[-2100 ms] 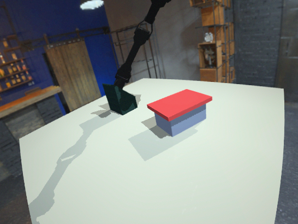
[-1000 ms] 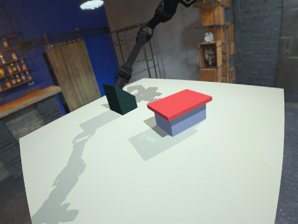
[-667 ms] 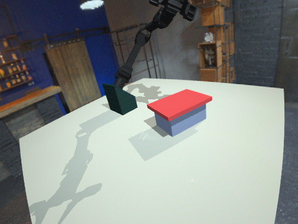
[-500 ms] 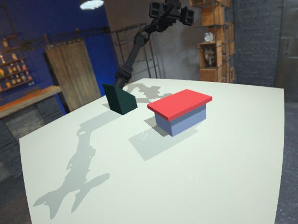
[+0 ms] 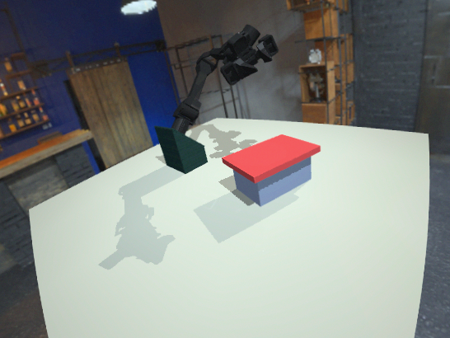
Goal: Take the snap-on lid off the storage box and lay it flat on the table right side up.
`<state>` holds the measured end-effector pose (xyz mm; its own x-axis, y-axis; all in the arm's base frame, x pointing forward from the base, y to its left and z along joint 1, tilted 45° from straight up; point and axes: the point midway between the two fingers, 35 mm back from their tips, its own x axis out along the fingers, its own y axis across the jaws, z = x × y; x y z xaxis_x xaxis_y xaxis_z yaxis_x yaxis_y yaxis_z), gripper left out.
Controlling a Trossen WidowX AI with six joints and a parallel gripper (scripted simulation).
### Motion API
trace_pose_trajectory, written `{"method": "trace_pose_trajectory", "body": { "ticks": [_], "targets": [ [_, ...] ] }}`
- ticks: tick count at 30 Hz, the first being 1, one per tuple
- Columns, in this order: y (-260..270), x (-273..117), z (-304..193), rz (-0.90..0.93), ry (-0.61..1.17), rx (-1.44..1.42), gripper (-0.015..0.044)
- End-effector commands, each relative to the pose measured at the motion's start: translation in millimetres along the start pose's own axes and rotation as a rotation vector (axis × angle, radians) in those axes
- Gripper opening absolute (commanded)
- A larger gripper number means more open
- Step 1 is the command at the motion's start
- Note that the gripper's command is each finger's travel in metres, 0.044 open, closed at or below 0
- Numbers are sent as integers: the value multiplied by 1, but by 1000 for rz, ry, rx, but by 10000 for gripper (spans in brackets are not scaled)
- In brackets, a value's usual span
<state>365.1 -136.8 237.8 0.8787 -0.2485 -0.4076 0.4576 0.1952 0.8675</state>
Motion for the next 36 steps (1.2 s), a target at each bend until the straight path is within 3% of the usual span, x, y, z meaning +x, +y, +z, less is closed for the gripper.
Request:
{"method": "trace_pose_trajectory", "body": {
  "ticks": [1, 13, 30, 36],
  "targets": [
    [-45, -24, -57, -86, 189, 414, 235],
    [-114, -65, -130, -338, 383, 1023, 235],
    [-116, -66, -133, -345, 386, 1036, 235],
    [-135, -56, -173, -344, 387, 1037, 235]
  ]
}}
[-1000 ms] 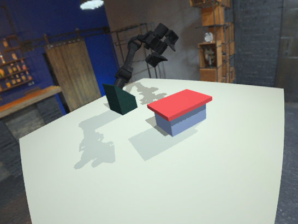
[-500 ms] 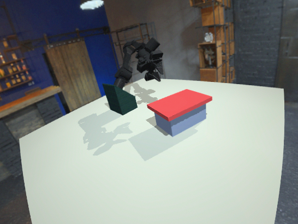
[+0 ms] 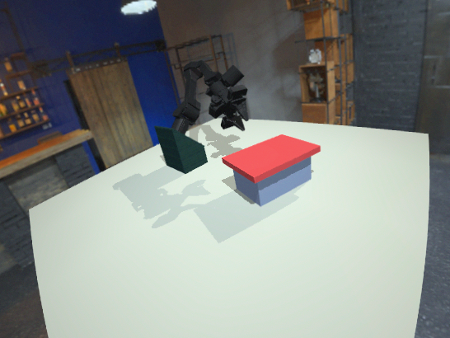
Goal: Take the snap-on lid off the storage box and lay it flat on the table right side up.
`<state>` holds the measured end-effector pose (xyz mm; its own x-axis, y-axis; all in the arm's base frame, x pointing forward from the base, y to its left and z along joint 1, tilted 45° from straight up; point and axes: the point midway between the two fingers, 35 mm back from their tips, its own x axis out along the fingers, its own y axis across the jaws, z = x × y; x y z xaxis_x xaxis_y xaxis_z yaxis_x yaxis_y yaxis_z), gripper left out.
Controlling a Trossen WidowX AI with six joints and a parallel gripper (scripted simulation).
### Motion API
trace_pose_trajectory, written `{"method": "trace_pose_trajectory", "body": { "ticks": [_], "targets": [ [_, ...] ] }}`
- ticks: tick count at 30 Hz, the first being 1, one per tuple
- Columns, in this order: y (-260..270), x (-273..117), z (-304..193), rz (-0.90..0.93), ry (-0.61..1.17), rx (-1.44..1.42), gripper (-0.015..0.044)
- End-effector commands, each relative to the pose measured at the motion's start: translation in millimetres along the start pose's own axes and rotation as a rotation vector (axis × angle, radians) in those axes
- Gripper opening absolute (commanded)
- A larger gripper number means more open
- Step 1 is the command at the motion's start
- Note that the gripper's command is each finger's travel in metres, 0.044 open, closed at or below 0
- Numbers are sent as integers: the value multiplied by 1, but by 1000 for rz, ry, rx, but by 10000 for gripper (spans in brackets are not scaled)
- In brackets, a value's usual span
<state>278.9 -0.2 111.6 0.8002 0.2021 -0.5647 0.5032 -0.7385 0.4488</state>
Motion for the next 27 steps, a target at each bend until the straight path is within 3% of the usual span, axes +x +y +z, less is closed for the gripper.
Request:
{"method": "trace_pose_trajectory", "body": {
  "ticks": [1, 27],
  "targets": [
    [-21, 13, 3, -8, -5, 9, 235],
    [-18, 45, 1, -9, -6, 7, 235]
  ]
}}
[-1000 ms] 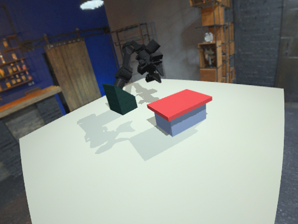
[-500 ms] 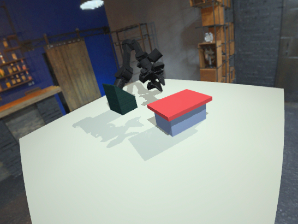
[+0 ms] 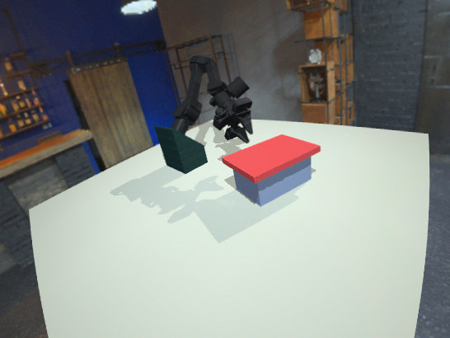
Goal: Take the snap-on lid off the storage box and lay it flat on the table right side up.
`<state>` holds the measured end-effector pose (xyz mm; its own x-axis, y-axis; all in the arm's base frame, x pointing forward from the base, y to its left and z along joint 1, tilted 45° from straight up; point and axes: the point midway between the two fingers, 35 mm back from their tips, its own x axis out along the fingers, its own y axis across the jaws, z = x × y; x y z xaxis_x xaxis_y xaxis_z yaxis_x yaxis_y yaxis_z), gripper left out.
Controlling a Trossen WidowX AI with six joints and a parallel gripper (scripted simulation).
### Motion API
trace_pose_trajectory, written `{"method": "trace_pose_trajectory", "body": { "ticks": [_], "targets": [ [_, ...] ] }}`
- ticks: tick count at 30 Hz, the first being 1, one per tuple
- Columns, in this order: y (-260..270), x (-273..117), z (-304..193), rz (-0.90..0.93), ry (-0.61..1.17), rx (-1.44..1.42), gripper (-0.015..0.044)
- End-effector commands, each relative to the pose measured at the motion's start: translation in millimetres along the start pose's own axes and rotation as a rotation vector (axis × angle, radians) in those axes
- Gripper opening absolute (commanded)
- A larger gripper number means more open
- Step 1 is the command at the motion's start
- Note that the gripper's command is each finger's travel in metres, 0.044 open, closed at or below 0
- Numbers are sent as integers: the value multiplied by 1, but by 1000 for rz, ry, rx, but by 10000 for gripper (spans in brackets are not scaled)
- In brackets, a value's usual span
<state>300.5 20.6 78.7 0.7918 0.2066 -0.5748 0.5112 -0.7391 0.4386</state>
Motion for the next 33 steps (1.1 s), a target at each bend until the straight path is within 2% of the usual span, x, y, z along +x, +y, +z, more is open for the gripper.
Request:
{"method": "trace_pose_trajectory", "body": {
  "ticks": [1, 25, 28, 33],
  "targets": [
    [1, 7, -1, 3, 1, 2, 235],
    [-2, 43, 1, 5, 4, 5, 235],
    [-2, 43, 1, 5, 4, 5, 156],
    [-2, 43, 1, 5, 4, 5, 123]
  ]
}}
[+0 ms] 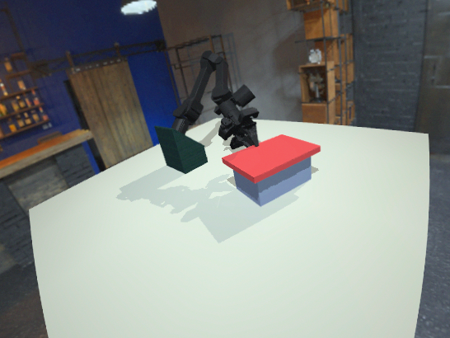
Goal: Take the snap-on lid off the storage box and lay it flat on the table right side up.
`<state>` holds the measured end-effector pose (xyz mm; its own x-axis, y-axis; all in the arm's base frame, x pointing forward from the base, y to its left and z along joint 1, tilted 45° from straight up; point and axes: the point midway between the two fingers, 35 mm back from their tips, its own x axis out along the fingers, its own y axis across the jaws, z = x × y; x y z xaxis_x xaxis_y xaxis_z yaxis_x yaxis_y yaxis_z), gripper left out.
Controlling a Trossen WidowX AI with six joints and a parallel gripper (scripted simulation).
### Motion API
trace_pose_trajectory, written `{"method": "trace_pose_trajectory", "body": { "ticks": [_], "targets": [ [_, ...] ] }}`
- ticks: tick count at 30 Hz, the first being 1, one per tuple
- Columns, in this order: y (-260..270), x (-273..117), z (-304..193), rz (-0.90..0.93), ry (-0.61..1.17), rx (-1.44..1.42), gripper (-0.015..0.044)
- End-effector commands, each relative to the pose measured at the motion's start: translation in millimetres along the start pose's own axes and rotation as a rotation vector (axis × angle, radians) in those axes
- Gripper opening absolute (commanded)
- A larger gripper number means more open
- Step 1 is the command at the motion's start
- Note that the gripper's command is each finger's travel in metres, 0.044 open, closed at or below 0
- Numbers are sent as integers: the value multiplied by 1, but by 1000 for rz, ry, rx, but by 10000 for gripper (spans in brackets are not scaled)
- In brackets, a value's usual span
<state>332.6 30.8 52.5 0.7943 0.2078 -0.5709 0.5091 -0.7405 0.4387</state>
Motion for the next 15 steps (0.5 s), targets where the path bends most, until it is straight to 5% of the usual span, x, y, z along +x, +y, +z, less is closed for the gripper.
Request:
{"method": "trace_pose_trajectory", "body": {
  "ticks": [1, 5, 9, 15],
  "targets": [
    [1, 1, 0, 3, 0, 3, 116],
    [1, 1, 0, 3, 0, 3, 90],
    [1, 1, 0, 3, 0, 3, 0],
    [2, 0, 0, 7, -2, 1, 0]
  ]
}}
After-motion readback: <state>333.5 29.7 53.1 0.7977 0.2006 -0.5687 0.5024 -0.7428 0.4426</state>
